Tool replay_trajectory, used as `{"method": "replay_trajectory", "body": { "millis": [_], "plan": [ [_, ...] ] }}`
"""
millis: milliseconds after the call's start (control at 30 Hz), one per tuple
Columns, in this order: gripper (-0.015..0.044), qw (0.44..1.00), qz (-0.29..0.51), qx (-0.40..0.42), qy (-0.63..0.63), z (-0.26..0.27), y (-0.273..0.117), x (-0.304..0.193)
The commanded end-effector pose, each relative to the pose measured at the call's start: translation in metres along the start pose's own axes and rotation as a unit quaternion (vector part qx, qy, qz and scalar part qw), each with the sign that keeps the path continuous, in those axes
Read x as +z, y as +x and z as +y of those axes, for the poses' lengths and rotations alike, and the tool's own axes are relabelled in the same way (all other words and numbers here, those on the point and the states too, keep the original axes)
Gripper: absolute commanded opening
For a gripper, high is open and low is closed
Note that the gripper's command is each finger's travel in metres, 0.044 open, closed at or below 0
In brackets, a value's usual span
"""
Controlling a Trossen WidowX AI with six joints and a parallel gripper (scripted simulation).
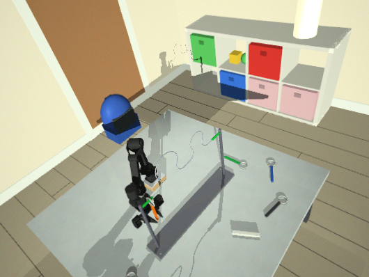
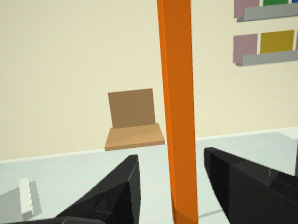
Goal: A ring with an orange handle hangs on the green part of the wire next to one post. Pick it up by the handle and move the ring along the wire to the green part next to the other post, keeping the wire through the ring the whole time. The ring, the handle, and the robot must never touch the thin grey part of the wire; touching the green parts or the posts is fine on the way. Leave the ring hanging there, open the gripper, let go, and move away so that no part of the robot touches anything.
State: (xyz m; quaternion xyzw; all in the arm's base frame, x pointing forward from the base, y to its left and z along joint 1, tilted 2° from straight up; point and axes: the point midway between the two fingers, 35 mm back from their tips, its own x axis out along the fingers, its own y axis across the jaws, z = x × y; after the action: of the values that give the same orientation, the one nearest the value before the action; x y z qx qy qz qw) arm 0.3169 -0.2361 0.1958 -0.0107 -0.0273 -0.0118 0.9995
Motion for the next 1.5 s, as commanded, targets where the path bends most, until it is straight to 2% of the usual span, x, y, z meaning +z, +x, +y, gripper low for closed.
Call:
{"method": "replay_trajectory", "body": {
  "millis": [0,700,1100,1467],
  "plan": [
    [0.016,1.0,-0.001,-0.002,-0.003,-0.0007,0.0051,0.0005],
    [0.016,1.0,-0.001,-0.002,-0.003,-0.0007,0.0051,0.0005],
    [-0.015,1.0,-0.001,0.0,-0.001,0.0001,0.0049,0.0005],
    [-0.015,1.0,-0.001,0.0,-0.001,0.0003,0.005,0.0051]
  ]
}}
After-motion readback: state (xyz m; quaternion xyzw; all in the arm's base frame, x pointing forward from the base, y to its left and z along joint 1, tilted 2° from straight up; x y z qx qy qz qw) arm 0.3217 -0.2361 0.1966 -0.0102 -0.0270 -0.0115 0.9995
